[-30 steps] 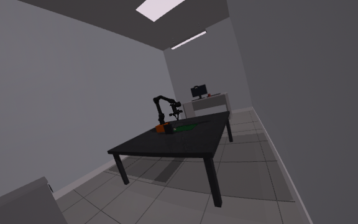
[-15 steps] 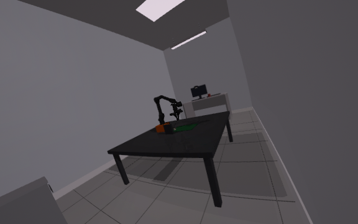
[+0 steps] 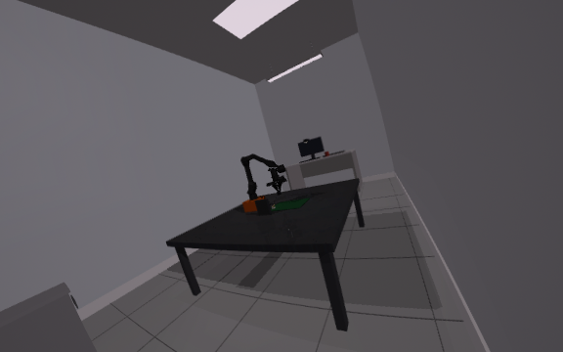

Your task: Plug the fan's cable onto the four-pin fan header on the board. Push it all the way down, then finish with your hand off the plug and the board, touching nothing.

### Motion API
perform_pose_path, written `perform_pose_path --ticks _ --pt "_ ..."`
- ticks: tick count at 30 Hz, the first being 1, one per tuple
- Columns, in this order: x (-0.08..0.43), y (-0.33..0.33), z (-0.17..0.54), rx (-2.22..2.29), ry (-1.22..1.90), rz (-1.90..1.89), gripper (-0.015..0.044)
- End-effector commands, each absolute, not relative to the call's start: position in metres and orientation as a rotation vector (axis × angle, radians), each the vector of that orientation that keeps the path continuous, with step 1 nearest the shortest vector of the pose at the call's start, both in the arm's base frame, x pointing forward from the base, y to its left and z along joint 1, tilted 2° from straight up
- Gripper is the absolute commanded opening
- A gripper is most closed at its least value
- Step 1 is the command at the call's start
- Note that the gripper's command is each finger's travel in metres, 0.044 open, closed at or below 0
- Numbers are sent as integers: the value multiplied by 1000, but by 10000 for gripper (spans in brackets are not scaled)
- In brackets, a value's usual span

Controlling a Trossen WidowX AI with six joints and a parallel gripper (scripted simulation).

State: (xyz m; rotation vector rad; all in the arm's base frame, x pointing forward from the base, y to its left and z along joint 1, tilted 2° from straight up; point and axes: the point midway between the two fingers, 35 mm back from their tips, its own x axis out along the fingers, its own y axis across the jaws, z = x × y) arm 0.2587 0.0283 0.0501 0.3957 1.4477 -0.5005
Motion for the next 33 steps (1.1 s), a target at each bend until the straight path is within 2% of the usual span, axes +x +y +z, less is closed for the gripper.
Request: perform_pose_path --ticks 1,33 --pt "256 28 40 356 1424 -534 0" --pt "258 33 9 136 1089 -654 0"
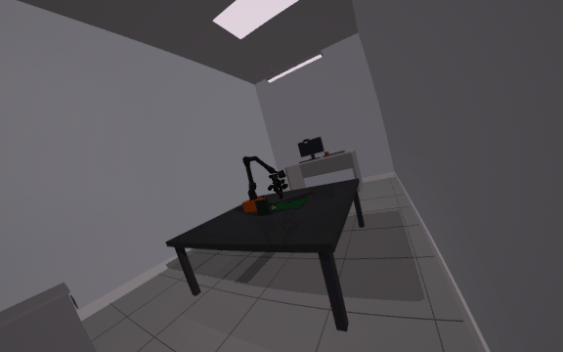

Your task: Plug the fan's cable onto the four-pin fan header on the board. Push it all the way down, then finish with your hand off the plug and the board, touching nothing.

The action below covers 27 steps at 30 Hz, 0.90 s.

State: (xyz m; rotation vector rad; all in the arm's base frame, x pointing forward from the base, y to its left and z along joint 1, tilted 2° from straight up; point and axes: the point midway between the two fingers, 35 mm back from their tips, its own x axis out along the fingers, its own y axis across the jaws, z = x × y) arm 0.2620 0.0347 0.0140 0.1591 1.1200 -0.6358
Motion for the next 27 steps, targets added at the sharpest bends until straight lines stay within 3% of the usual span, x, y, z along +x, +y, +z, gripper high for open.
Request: perform_pose_path --ticks 1,27 --pt "258 34 8 131 1077 -656 0" --pt "252 40 5 49 744 -677 0"
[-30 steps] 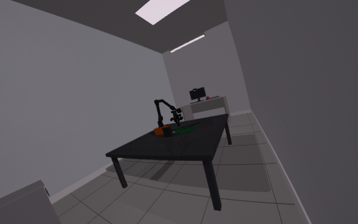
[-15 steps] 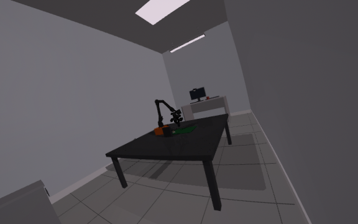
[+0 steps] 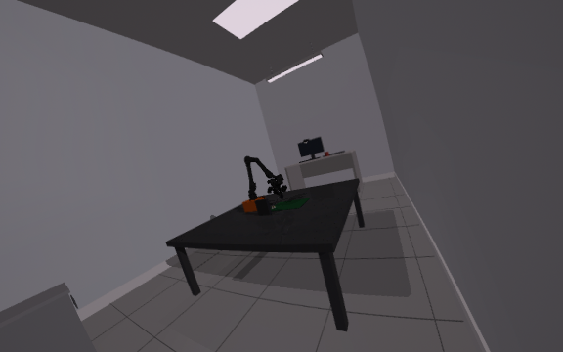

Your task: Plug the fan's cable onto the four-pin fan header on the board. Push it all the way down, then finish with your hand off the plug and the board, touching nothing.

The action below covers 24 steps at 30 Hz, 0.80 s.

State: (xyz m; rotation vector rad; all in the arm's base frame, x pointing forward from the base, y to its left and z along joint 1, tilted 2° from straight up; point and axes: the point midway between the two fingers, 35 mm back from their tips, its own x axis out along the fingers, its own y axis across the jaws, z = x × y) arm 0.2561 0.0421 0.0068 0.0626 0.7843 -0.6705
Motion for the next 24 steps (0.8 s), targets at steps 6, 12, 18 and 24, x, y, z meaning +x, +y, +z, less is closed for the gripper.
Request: perform_pose_path --ticks 6,12,18,24 --pt "249 42 7 42 664 -673 0" --pt "245 44 9 39 583 -666 0" --pt "241 45 12 40 501 -656 0" --pt "237 46 17 45 420 -643 0"
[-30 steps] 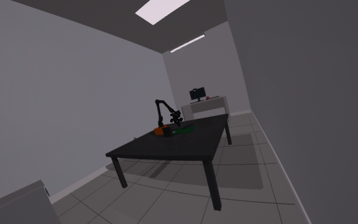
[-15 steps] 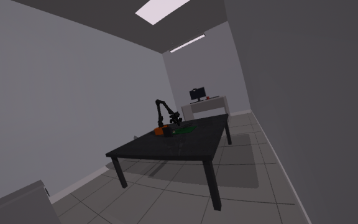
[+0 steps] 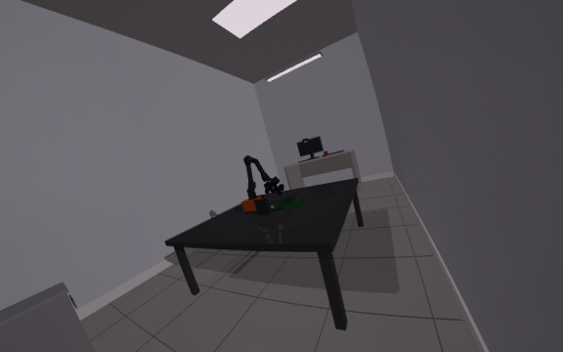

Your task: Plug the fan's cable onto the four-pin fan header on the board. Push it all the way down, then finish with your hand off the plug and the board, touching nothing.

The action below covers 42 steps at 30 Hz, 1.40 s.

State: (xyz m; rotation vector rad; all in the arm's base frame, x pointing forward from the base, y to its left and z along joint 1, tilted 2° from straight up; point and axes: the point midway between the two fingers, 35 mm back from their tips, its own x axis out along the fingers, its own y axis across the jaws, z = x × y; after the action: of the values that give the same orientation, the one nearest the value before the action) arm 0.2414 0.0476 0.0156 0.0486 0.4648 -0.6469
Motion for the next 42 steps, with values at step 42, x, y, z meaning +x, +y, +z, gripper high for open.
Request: perform_pose_path --ticks 42 --pt "224 48 40 81 212 -598 0"
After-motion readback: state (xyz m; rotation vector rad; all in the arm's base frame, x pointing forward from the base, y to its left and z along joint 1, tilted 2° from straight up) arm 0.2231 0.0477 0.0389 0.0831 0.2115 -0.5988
